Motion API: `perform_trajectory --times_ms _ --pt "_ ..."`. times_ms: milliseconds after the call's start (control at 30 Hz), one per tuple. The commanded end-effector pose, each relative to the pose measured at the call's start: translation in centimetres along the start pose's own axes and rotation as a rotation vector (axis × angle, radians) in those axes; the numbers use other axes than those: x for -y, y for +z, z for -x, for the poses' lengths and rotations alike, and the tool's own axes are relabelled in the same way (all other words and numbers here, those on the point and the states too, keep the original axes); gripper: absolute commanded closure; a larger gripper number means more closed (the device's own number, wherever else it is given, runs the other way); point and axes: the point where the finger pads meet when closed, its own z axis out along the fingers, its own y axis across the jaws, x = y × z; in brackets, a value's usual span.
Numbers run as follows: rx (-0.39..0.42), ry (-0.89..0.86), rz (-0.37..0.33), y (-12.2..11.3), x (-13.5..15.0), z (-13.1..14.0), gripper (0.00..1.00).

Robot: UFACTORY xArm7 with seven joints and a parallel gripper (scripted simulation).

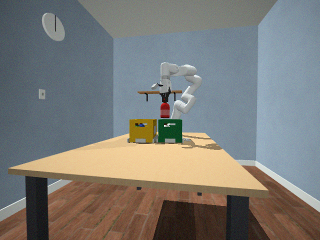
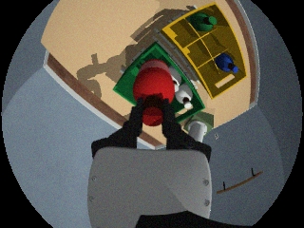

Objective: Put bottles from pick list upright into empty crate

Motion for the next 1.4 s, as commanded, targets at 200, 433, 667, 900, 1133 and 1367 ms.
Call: perform_trajectory --times_ms 200,433,667,900,1133,1367 --pt "-0.005 0.0 -0.001 -0.2 0.0 -0.1 1.0" --pt "-0.005 0.0 -0.001 -0.1 0.0 -0.1 1.0" --pt "-0.005 0.0 -0.001 0.6 0.0 -0.1 1.0" --pt "-0.005 0.0 -0.001 1.2 0.0 -0.1 1.0" --pt "-0.005 0.0 -0.001 1.8 0.0 -0.1 1.0" --pt "-0.005 0.0 -0.001 2.5 0.0 -0.1 1.0"
